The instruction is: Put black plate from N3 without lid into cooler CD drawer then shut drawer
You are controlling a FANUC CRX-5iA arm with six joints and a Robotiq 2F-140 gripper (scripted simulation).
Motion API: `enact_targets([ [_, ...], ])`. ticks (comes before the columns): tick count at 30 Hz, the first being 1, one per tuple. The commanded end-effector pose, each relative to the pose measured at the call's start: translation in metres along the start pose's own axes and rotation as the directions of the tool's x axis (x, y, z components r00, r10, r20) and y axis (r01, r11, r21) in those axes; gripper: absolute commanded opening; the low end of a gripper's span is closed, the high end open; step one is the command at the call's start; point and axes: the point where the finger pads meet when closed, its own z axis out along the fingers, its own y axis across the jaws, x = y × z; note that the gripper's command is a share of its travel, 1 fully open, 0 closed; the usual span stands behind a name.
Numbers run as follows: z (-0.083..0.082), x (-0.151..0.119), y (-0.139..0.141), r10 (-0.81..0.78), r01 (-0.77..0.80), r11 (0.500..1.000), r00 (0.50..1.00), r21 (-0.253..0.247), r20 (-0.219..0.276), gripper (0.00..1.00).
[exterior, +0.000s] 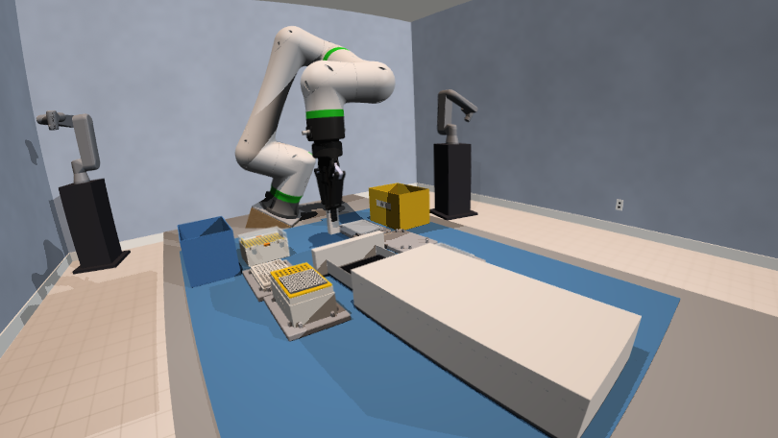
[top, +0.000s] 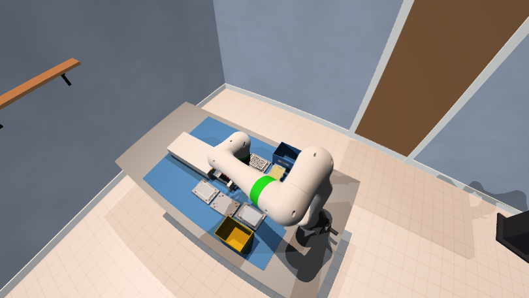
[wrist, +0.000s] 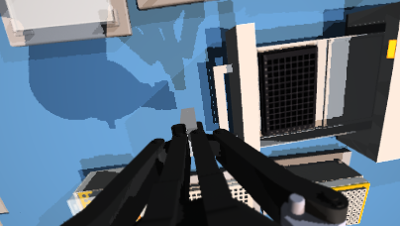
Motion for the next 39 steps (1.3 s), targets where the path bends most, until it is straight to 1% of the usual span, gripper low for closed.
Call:
enact_targets([
  [1,0.003,0.0,0.0,0.0,0.0,1.0,1.0,0.0,0.0,0.0],
  [39,0.048,0.0,0.0,0.0,0.0,1.0,1.0,0.0,0.0,0.0],
])
